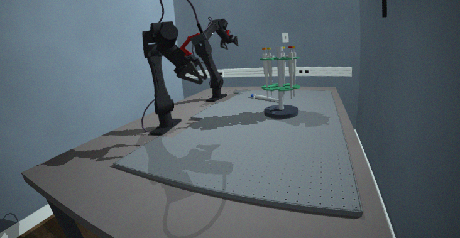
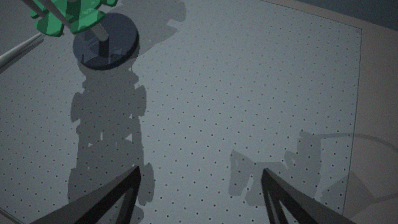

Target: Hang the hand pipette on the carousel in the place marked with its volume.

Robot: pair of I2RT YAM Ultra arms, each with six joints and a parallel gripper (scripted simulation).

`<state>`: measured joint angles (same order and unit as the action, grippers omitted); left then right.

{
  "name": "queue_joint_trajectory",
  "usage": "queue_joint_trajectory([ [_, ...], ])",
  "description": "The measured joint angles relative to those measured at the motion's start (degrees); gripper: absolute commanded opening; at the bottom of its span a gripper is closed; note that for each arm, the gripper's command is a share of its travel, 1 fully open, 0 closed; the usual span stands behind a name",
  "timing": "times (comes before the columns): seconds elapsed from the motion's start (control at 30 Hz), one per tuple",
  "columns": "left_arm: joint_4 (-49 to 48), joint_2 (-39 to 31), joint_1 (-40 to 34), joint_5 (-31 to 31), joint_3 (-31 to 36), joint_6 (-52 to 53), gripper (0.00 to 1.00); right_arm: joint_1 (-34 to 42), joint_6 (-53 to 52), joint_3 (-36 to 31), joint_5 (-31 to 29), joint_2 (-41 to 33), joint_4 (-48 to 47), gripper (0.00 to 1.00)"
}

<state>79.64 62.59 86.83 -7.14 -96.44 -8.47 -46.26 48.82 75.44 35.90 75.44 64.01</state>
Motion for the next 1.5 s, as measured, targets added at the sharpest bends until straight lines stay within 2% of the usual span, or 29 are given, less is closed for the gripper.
queue_joint_trajectory([
  [0.2,6.4,-2.9,-2.3,4.5,-2.4,6.7,1.00,0.0,0.0,0.0,0.0,0.0,0.0,1.00],
  [0.43,8.7,-2.9,-13.7,5.8,-2.9,8.9,1.00,0.0,0.0,0.0,0.0,0.0,0.0,1.00],
  [0.9,9.2,-2.9,-42.2,6.5,-2.0,9.0,1.00,0.0,0.0,0.0,0.0,0.0,0.0,1.00],
  [1.13,6.5,-1.0,-45.0,3.6,2.3,13.3,1.00,0.0,0.0,0.0,0.0,0.0,0.0,1.00],
  [1.5,-3.0,5.3,-45.2,-7.2,11.6,28.4,1.00,0.0,0.0,0.0,0.0,0.0,0.0,1.00],
])
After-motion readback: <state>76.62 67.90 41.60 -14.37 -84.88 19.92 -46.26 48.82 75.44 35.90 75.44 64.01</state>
